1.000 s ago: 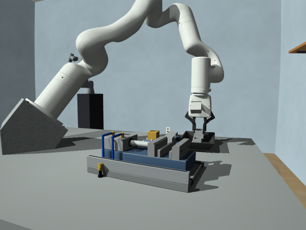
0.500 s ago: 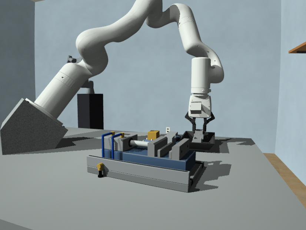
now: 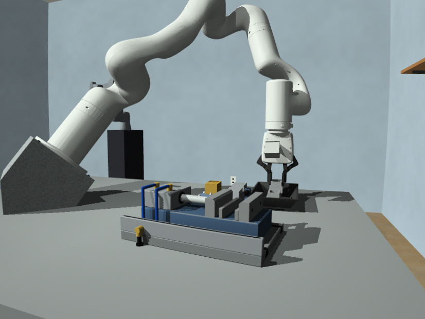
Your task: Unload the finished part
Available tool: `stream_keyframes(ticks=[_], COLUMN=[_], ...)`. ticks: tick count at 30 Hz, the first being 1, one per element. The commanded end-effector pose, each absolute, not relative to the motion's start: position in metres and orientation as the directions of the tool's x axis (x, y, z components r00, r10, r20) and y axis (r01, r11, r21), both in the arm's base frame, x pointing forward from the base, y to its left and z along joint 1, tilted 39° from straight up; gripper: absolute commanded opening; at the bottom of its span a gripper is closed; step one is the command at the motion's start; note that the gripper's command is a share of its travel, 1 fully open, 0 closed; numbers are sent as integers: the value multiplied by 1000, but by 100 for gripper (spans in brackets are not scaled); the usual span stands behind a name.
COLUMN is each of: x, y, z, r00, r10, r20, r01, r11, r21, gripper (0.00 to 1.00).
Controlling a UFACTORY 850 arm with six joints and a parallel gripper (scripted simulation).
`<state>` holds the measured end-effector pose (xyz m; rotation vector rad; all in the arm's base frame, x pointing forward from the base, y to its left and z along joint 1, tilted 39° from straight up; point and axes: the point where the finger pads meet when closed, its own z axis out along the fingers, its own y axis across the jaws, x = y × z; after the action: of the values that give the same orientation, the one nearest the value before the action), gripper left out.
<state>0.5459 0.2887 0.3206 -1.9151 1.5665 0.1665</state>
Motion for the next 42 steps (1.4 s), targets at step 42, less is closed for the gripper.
stream_keyframes(ticks=[42], x=[550], y=[296], z=[311], r00=[278], r10=[-831], r20=[-481], r01=[-913], r11=[-74], r21=[-400], gripper=[0])
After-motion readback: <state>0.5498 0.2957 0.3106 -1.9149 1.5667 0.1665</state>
